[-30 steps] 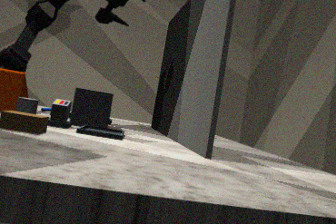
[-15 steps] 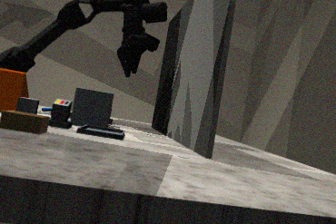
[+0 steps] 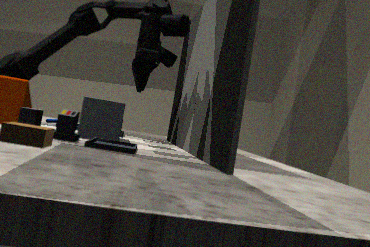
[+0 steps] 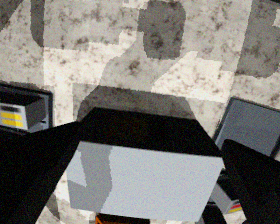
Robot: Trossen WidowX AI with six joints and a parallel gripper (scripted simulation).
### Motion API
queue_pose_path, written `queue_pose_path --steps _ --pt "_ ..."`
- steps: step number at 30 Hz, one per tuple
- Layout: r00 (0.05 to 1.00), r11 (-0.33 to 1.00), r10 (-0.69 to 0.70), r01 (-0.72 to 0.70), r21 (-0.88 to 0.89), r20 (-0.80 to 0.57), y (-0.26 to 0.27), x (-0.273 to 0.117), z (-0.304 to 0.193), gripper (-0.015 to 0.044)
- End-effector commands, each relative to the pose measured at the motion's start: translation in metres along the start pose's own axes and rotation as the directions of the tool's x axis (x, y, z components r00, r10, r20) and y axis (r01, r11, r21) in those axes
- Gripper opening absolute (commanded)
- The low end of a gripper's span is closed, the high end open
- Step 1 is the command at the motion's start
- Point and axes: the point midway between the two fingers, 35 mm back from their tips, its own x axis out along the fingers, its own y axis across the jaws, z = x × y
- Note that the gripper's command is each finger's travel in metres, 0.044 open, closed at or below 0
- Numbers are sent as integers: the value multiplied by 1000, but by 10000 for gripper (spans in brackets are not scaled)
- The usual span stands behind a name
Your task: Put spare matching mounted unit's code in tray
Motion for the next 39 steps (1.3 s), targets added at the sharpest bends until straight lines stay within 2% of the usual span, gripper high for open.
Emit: queue_pose_path --steps 1,4,7,10,15,19,27,32,34,39 --pt "1000 1000 -1 1 5 -4 0 0 0 440" --pt "1000 998 -5 5 -70 -5 13 0 2 440" --pt "1000 925 -16 12 -379 -6 70 0 5 440" --pt "1000 801 -18 11 -599 -6 114 1 2 440" --pt "1000 424 -7 -3 -905 -6 197 2 -20 440" --pt "1000 125 10 -11 -992 -10 245 2 -43 440" --pt "1000 101 12 -11 -995 -10 248 1 -45 440" --pt "1000 100 12 -10 -995 -9 249 26 -43 309" --pt "1000 100 13 -10 -995 -9 250 39 -43 300" --pt "1000 100 13 -10 -995 -9 250 41 -43 300"
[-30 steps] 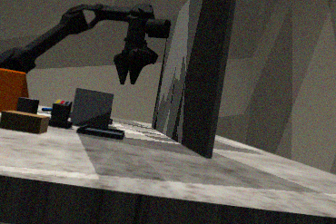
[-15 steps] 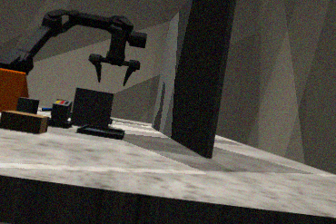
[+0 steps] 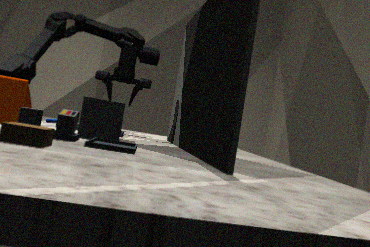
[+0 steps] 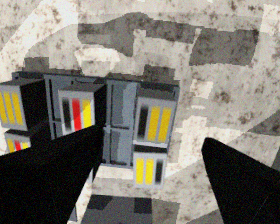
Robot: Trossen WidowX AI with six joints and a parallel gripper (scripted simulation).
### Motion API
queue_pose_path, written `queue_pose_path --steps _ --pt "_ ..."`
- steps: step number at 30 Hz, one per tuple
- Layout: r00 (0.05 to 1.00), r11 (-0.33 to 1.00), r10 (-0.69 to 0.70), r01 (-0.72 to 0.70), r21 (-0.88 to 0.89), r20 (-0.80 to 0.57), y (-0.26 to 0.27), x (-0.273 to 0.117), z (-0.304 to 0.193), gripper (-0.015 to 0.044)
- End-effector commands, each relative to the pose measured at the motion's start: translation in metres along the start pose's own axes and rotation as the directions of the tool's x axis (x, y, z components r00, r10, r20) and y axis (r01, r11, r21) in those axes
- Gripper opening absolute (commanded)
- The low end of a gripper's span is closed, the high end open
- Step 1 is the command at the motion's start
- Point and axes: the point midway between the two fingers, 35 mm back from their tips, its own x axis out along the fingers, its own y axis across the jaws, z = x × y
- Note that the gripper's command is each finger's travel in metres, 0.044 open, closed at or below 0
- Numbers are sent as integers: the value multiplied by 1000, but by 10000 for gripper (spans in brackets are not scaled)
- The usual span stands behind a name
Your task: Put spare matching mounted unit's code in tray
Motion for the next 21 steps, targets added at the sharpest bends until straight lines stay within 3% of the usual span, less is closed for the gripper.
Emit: queue_pose_path --steps 1,21 --pt "1000 1000 -5 5 3 0 0 3 0 300" --pt "1000 1000 -5 5 2 -1 -3 28 0 300"
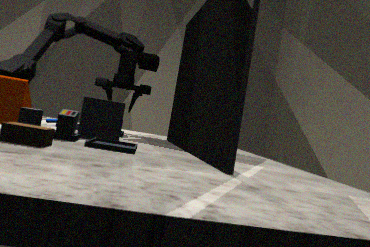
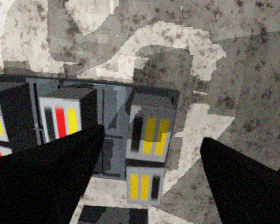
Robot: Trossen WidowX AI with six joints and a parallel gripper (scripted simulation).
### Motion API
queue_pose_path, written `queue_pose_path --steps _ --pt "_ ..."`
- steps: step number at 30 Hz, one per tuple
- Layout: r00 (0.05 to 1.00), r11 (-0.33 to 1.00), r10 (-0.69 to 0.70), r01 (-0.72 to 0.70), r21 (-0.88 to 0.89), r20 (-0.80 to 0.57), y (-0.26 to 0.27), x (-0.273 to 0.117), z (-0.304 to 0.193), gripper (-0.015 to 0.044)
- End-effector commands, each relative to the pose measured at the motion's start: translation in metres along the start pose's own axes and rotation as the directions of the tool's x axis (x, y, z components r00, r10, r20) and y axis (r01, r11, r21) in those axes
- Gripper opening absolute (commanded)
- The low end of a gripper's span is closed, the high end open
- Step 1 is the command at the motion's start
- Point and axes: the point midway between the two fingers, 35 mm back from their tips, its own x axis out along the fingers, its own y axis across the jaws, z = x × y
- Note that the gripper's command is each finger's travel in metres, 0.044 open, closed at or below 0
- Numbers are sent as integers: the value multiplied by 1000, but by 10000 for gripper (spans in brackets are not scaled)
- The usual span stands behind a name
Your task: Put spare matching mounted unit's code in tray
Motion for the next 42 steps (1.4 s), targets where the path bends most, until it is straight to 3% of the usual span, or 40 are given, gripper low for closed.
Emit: queue_pose_path --steps 1,42 --pt "1000 1000 4 -4 6 -4 0 9 -2 300" --pt "1000 1000 4 -4 6 2 2 61 0 300"
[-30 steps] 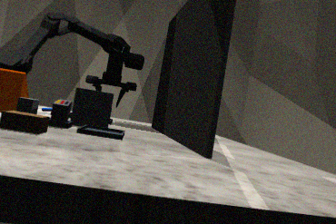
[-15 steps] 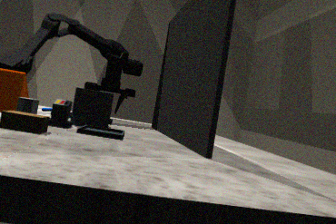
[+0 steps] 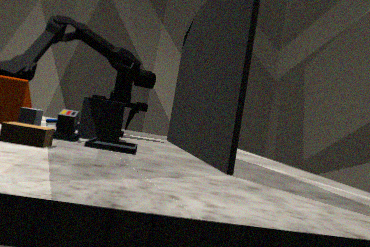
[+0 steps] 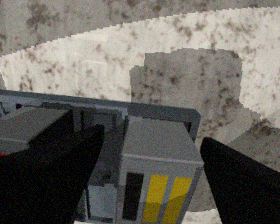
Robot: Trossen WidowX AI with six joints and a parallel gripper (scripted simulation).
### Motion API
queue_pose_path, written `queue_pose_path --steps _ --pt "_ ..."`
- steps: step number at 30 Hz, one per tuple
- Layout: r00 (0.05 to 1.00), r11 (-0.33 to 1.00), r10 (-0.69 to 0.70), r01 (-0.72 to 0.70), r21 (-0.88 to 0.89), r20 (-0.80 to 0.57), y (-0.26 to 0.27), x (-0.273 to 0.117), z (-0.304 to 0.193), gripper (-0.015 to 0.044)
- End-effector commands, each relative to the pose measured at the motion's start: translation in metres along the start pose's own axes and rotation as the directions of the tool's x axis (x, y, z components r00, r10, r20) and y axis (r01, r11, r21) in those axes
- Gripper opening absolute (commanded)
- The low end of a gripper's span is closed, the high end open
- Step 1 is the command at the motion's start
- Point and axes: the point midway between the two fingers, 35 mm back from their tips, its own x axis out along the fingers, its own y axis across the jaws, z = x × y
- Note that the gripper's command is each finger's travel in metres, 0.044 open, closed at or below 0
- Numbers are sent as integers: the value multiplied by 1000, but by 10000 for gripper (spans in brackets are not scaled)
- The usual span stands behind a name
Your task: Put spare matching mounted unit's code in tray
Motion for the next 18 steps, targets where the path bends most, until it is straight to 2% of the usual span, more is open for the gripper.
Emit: queue_pose_path --steps 1,5,10,18 --pt "1000 1000 1 -1 5 -3 0 2 -1 300" --pt "1000 1000 1 -1 5 -3 0 2 -1 300" --pt "1000 1000 1 -1 1 -1 0 1 0 169" --pt "1000 1000 1 -1 1 -1 0 1 0 115"
